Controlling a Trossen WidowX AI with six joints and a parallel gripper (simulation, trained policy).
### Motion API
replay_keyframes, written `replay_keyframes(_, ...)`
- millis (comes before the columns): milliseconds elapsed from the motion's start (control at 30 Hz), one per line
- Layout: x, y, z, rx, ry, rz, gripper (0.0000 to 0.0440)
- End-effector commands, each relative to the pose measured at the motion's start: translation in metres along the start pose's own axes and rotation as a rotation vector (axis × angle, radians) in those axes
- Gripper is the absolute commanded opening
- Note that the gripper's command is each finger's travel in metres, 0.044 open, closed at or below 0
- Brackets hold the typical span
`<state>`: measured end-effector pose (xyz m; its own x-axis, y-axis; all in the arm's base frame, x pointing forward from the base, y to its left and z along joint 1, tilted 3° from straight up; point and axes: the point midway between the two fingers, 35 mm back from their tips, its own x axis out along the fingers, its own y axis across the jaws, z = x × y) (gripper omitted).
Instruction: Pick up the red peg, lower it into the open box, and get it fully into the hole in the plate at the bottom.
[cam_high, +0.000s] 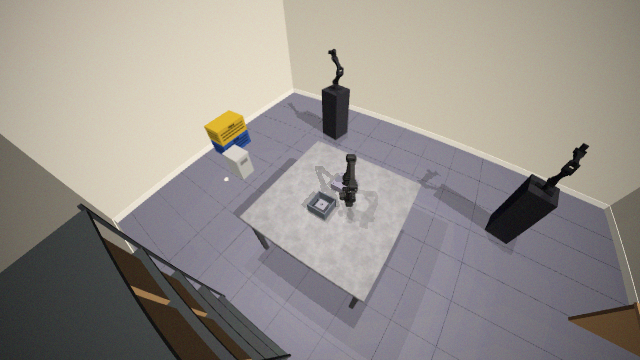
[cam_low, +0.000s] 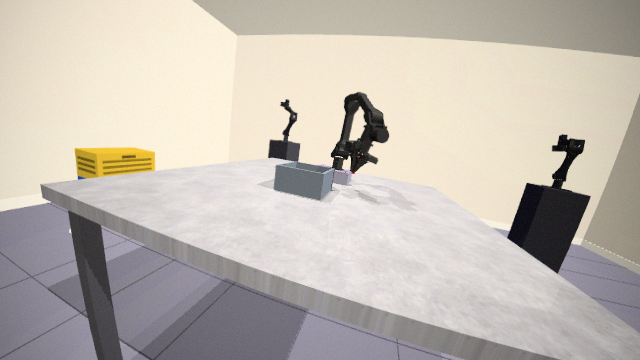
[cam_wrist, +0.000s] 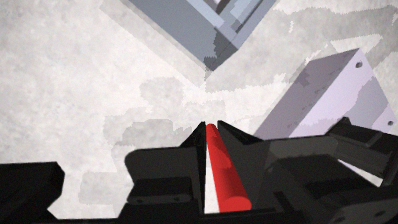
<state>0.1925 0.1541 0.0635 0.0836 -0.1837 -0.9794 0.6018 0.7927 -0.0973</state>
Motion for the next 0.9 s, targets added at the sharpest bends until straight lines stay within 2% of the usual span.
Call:
replay_keyframes(0,-0.012,0.001,0.016,0.049,-0.026,0.004,0.0000)
replay_keyframes(467,-0.022,0.002,0.085,0.225,-0.097,0.012,0.0000)
replay_keyframes(867,-0.010,-0.009,0.147,0.310,-0.126,0.004,0.0000)
